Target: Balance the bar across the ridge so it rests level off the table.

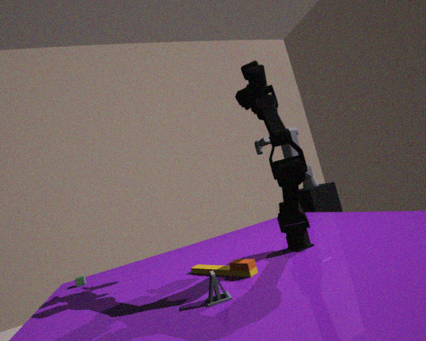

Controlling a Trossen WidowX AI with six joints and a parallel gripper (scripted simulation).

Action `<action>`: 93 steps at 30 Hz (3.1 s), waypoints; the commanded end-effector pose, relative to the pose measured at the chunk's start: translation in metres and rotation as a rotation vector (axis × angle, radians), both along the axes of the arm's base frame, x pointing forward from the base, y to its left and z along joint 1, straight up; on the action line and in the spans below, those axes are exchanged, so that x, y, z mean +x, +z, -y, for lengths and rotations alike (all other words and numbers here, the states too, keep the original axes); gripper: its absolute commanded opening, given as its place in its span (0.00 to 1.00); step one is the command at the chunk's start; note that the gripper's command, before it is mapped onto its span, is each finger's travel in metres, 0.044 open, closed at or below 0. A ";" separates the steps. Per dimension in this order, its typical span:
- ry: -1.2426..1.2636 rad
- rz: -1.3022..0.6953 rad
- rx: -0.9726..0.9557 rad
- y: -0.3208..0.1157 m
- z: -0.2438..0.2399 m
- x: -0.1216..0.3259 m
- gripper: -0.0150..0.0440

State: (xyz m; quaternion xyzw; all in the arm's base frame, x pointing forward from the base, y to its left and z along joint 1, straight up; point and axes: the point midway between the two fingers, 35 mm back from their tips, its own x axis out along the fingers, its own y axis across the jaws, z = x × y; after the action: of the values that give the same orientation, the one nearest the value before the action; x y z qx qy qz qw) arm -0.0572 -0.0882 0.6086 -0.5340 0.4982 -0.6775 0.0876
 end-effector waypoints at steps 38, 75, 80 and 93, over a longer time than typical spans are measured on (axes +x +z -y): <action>0.840 0.726 0.437 -0.120 0.175 0.077 0.79; 0.912 1.551 1.143 -0.285 0.179 0.251 0.79; 0.837 1.638 1.236 -0.307 0.165 0.272 0.79; 0.564 1.802 1.438 -0.361 0.117 0.313 0.79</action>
State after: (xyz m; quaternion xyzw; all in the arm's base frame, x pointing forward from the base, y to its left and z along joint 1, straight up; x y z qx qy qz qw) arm 0.2499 -0.2146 0.2571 0.1942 0.3741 -0.3380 0.8415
